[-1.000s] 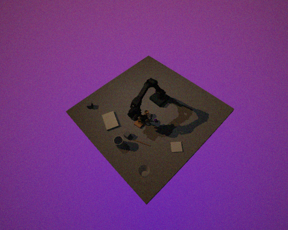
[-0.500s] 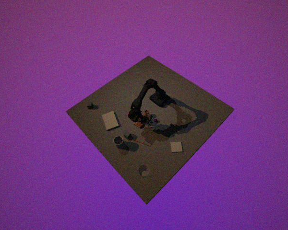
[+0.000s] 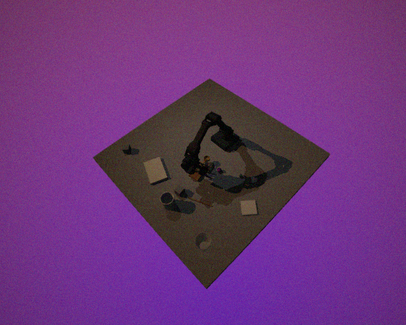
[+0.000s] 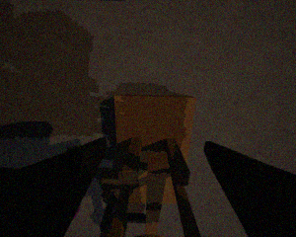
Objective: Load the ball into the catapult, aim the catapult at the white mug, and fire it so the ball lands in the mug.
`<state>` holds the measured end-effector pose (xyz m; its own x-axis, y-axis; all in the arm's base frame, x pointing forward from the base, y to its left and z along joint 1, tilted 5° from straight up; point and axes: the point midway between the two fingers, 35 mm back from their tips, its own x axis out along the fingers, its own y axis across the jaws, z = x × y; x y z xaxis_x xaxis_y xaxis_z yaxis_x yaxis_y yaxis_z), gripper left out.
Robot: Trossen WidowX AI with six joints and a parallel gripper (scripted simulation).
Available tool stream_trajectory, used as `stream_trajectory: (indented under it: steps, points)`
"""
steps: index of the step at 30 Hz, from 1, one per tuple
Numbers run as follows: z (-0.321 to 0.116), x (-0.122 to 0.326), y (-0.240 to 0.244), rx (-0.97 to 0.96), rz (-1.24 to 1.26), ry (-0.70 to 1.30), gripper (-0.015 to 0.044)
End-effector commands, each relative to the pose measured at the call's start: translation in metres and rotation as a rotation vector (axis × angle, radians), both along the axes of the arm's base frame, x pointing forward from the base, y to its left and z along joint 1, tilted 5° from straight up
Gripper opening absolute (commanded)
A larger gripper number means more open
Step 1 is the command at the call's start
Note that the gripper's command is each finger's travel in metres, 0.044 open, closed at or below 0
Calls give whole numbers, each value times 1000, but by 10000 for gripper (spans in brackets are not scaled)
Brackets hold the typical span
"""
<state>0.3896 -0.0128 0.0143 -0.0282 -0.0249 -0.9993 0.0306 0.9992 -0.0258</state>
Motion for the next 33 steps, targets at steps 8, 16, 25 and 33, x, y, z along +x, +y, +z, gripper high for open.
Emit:
stream_trajectory:
  steps: [8,16,25,33]
  points:
    - [-5,-2,0,0,0,7,414]
    - [-5,-2,0,0,0,7,204]
    - [-2,-1,0,0,0,7,85]
    - [44,1,1,2,0,9,0]
